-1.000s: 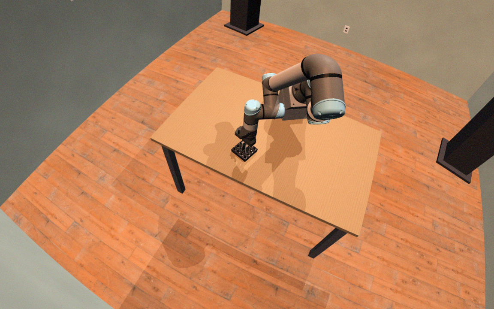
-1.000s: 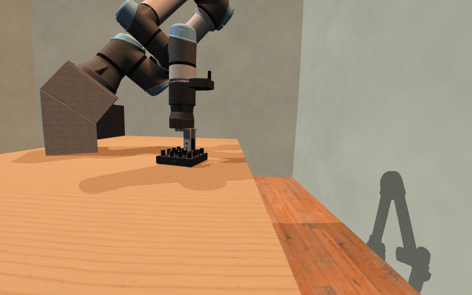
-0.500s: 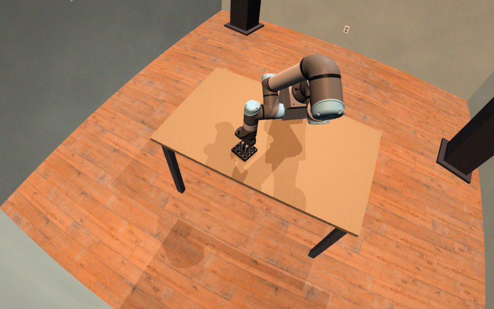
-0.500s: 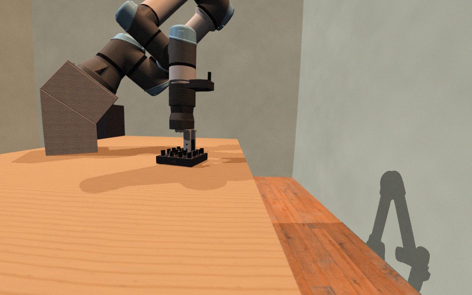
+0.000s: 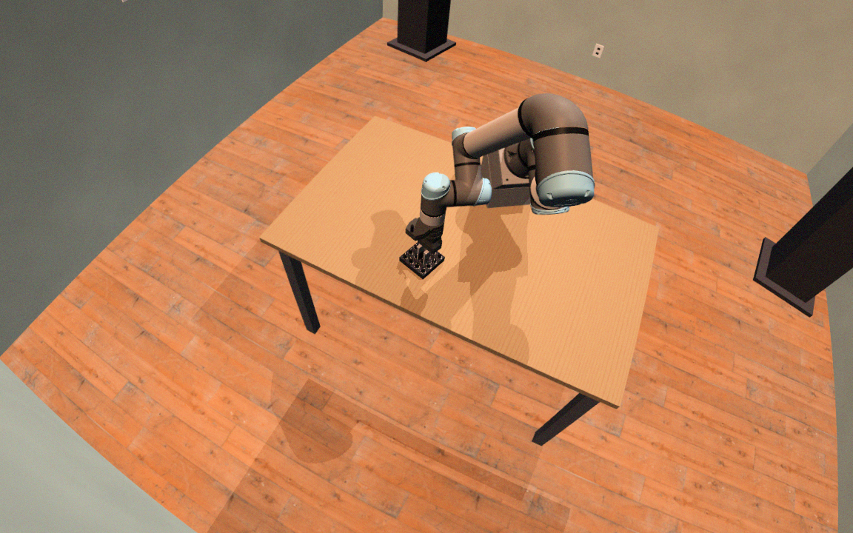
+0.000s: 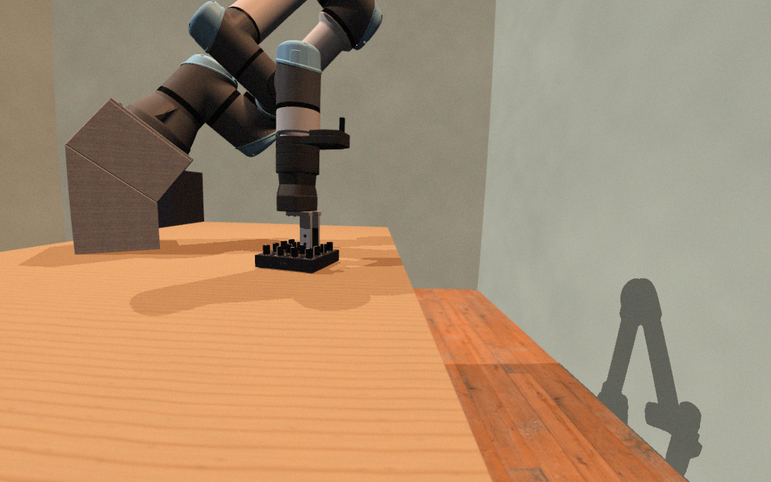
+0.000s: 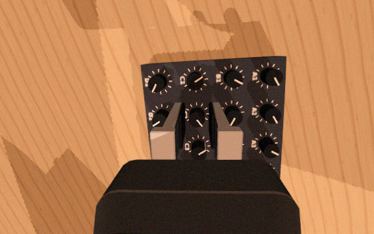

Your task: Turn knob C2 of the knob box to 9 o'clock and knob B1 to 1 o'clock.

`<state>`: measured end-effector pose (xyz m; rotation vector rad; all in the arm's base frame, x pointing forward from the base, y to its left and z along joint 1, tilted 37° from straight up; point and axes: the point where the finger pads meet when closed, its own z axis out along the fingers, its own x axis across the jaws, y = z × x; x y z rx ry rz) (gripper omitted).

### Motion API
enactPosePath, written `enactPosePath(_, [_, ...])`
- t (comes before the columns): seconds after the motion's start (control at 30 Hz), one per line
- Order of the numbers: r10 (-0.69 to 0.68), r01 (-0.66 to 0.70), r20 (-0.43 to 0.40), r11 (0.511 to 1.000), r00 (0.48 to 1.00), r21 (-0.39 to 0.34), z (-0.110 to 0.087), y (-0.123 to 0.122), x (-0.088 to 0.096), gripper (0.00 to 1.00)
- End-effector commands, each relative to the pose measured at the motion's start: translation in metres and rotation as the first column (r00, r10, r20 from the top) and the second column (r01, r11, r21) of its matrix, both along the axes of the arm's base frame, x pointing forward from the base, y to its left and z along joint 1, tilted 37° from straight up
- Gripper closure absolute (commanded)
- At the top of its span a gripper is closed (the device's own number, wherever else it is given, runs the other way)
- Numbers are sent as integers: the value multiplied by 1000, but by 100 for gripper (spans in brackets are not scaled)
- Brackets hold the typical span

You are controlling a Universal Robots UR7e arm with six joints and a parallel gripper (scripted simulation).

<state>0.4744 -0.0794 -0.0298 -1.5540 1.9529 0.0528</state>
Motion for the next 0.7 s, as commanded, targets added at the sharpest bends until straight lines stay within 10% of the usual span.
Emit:
enactPosePath(0.0, [0, 0, 1, 1000, 1000, -1, 0, 0, 0, 54])
enactPosePath(0.67, [0, 0, 1, 1000, 1000, -1, 0, 0, 0, 70])
